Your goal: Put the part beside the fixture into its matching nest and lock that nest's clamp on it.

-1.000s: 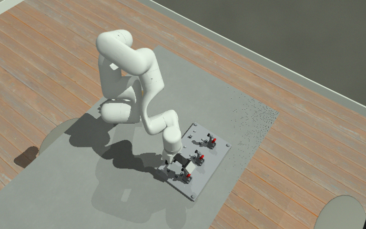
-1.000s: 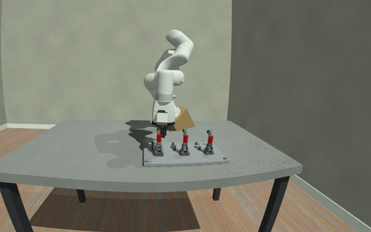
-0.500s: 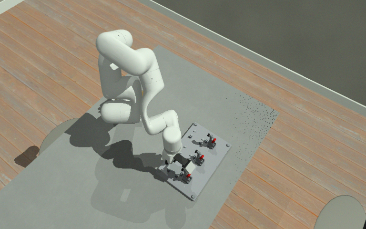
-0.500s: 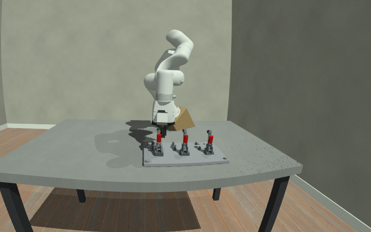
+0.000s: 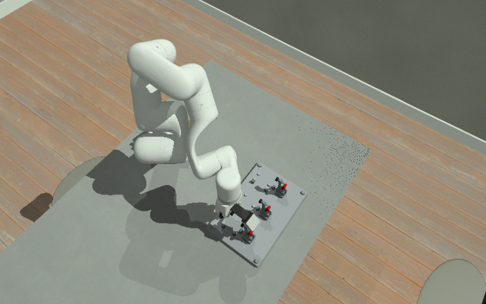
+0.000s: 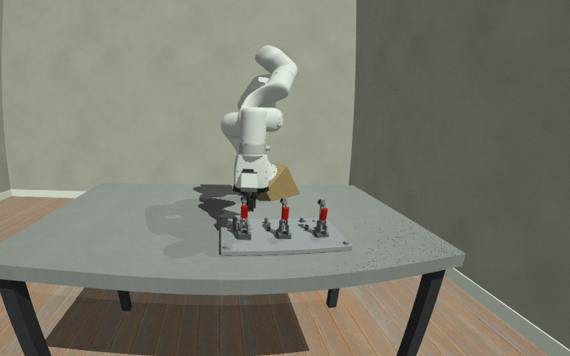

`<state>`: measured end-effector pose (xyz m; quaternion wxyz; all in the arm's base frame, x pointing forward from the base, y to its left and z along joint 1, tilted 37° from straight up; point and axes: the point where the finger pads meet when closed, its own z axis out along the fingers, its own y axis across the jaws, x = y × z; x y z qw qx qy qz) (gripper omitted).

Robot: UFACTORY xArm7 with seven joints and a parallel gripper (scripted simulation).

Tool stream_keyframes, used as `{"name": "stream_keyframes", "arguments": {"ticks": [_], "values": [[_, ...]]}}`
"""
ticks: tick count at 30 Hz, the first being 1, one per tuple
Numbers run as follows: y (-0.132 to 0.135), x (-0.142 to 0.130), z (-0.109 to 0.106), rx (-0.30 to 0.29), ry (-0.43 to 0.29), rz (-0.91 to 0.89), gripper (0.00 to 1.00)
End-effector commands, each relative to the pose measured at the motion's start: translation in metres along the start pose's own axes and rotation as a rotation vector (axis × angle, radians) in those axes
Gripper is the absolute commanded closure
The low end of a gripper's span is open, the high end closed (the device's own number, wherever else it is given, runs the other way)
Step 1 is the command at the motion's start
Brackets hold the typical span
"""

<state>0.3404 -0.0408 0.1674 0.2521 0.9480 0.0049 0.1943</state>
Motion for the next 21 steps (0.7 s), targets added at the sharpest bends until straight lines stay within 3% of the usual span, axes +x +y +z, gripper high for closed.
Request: {"name": "stream_keyframes", "arguments": {"ticks": [1,21], "values": [[0.0261,-0.0323,0.0134,0.001,0.004,-0.001,1.0],[0.0261,-0.0323,0.0093,0.001,0.004,-0.001,1.0]]}}
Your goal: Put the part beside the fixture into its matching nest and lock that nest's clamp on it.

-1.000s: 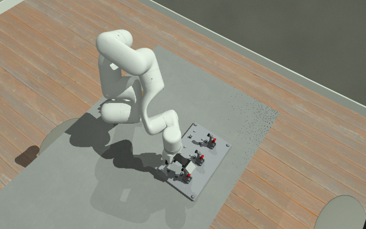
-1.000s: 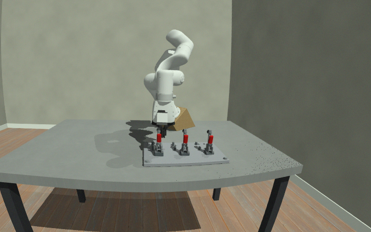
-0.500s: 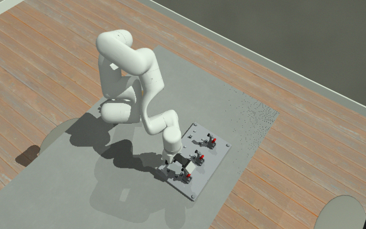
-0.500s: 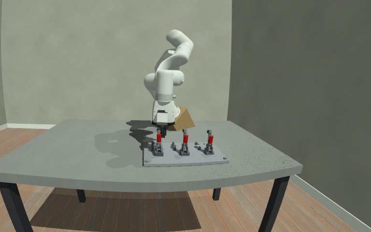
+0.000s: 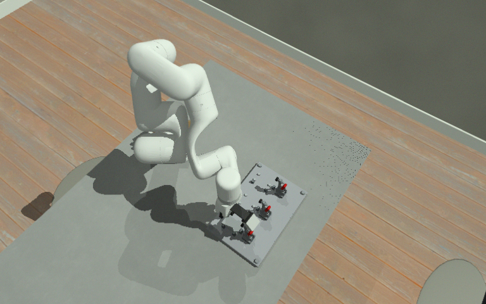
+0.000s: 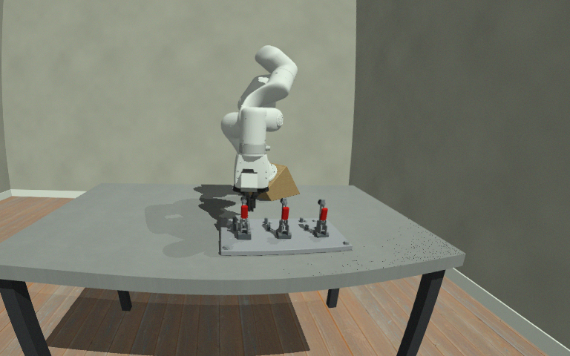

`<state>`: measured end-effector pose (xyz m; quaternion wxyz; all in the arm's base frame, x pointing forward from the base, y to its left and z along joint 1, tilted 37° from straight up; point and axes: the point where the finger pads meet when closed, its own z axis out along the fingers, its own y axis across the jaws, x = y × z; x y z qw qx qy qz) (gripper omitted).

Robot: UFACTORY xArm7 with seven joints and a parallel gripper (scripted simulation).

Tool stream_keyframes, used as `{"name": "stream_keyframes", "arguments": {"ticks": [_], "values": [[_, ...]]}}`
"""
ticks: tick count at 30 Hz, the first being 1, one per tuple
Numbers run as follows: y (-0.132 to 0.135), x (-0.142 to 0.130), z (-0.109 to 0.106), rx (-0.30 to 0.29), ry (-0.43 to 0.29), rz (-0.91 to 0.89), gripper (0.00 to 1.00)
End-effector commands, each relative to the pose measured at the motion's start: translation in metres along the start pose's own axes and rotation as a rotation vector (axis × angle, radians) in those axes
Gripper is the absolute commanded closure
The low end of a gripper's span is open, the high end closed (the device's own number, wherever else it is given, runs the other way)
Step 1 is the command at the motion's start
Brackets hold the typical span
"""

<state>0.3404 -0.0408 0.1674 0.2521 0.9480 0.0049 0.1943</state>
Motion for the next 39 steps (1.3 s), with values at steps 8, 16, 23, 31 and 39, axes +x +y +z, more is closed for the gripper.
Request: {"name": "stream_keyframes", "arguments": {"ticks": [8,16,23,31,39], "values": [[0.026,-0.032,0.005,0.001,0.004,-0.001,1.0],[0.026,-0.032,0.005,0.001,0.004,-0.001,1.0],[0.026,-0.032,0.002,0.001,0.004,-0.001,1.0],[0.026,-0.032,0.002,0.001,0.004,-0.001,1.0],[0.026,-0.032,-0.002,0.001,0.004,-0.001,1.0]]}}
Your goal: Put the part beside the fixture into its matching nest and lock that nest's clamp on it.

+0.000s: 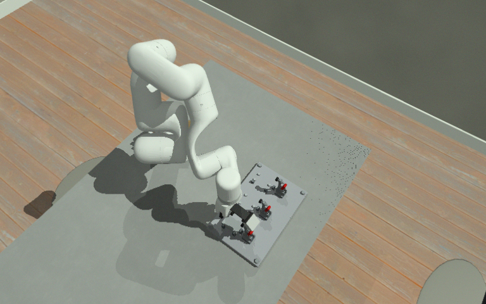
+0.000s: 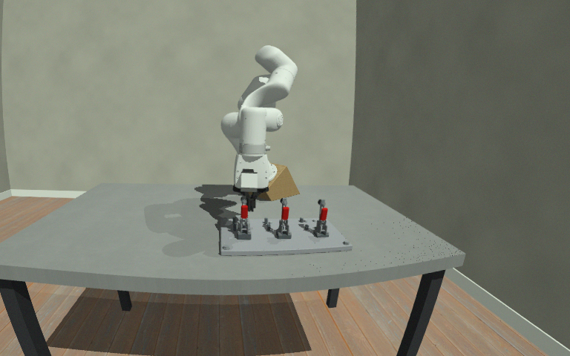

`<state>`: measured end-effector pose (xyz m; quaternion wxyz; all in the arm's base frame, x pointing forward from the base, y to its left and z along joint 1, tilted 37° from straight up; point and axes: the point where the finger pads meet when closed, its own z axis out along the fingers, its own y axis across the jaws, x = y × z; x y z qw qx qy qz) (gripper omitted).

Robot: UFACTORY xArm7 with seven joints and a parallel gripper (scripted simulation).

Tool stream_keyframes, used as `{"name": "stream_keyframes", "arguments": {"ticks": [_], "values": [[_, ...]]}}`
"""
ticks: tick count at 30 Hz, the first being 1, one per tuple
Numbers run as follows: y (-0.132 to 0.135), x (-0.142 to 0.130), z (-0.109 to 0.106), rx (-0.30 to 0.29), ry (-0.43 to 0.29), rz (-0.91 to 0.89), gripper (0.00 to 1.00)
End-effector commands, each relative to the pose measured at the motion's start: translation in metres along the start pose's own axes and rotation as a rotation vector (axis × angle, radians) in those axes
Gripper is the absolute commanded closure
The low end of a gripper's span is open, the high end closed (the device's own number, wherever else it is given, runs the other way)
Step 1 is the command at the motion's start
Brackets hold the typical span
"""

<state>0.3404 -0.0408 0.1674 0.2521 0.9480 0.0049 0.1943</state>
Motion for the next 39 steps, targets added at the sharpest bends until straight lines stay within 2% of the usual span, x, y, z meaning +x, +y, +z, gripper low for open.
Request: {"name": "stream_keyframes", "arguments": {"ticks": [1,39], "values": [[0.0262,-0.0323,-0.0015,0.001,0.004,-0.001,1.0],[0.0262,-0.0324,-0.0068,0.001,0.004,-0.001,1.0]]}}
